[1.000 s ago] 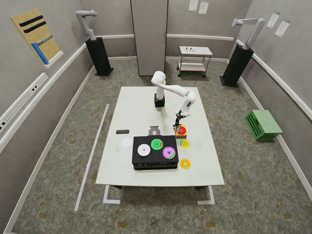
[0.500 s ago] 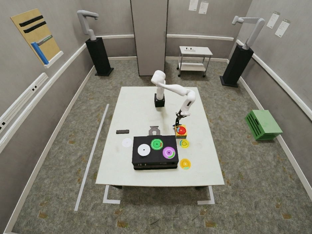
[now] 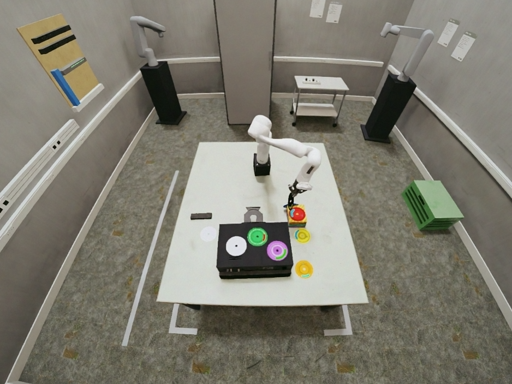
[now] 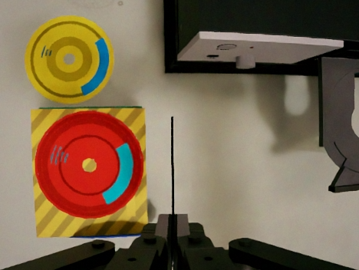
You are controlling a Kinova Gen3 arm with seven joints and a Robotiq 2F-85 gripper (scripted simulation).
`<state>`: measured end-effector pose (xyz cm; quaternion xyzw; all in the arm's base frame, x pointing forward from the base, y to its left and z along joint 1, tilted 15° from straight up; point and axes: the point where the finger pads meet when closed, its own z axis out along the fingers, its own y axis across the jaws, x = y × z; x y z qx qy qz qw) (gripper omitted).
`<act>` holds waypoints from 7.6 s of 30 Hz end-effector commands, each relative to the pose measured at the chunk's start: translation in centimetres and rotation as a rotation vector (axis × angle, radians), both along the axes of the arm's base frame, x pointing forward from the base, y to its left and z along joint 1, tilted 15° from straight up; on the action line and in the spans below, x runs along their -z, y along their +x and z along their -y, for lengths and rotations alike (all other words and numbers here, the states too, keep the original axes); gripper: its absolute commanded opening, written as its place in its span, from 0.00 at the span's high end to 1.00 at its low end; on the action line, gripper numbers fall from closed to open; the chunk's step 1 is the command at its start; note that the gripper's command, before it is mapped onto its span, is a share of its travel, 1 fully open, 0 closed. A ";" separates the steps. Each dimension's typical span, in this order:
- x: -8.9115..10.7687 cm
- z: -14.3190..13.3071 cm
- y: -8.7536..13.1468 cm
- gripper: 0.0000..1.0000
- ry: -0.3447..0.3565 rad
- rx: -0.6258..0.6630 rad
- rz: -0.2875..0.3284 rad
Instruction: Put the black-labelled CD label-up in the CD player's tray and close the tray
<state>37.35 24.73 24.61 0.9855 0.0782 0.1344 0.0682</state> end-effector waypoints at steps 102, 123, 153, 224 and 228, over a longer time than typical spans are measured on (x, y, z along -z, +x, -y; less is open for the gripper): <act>-0.3 9.9 3.8 0.89 -0.072 -0.286 0.021; -0.4 15.4 5.9 0.89 -0.113 -0.443 0.031; -0.5 21.2 8.1 0.89 -0.155 -0.609 0.042; -0.6 23.9 9.1 0.89 -0.175 -0.685 0.047; -0.6 23.9 9.1 0.89 -0.175 -0.685 0.047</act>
